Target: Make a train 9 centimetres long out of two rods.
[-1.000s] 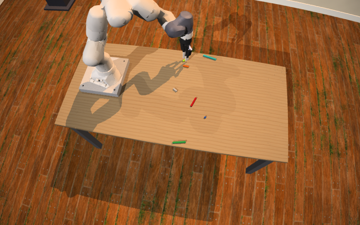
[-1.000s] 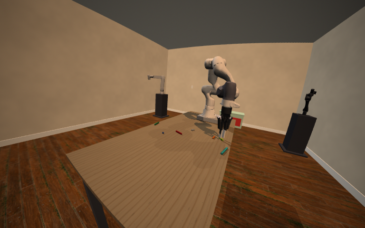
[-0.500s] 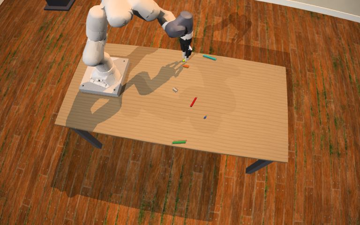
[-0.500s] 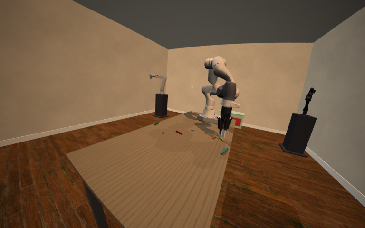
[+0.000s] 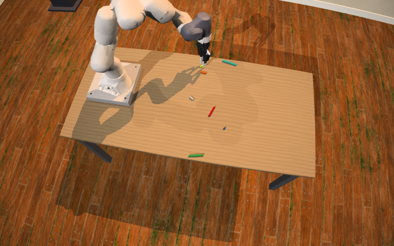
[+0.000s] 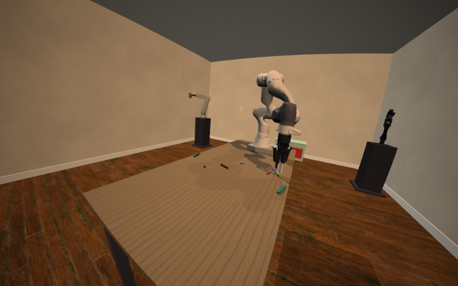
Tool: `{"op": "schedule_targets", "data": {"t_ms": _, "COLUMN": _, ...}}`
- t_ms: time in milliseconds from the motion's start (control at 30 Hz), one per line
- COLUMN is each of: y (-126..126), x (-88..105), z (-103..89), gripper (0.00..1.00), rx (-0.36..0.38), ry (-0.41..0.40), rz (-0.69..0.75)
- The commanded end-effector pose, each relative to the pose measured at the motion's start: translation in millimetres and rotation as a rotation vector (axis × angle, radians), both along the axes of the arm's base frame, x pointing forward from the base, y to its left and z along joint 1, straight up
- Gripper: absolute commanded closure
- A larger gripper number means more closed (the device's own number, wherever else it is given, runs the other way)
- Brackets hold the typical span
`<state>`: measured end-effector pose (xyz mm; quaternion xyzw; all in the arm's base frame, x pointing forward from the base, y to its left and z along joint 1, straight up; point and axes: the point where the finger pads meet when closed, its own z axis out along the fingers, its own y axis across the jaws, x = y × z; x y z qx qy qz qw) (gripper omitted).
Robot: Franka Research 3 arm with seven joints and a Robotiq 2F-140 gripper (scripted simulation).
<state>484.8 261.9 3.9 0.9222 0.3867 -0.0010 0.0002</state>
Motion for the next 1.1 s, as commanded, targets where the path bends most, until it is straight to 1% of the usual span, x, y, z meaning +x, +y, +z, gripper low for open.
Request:
{"op": "schedule_targets", "data": {"t_ms": 0, "y": 0.3, "x": -0.1, "z": -0.6, "gripper": 0.77, "rx": -0.001, "ry": -0.001, "rz": -0.003}}
{"op": "schedule_targets", "data": {"t_ms": 267, "y": 0.3, "x": 0.0, "z": -2.0, "gripper": 0.77, "rx": -0.001, "ry": -0.001, "rz": -0.003}}
{"op": "schedule_targets", "data": {"t_ms": 600, "y": 0.3, "x": -0.1, "z": -11.1, "gripper": 0.77, "rx": -0.001, "ry": -0.001, "rz": -0.003}}
{"op": "schedule_targets", "data": {"t_ms": 1067, "y": 0.3, "x": -0.1, "z": -17.4, "gripper": 0.77, "rx": -0.001, "ry": -0.001, "rz": -0.003}}
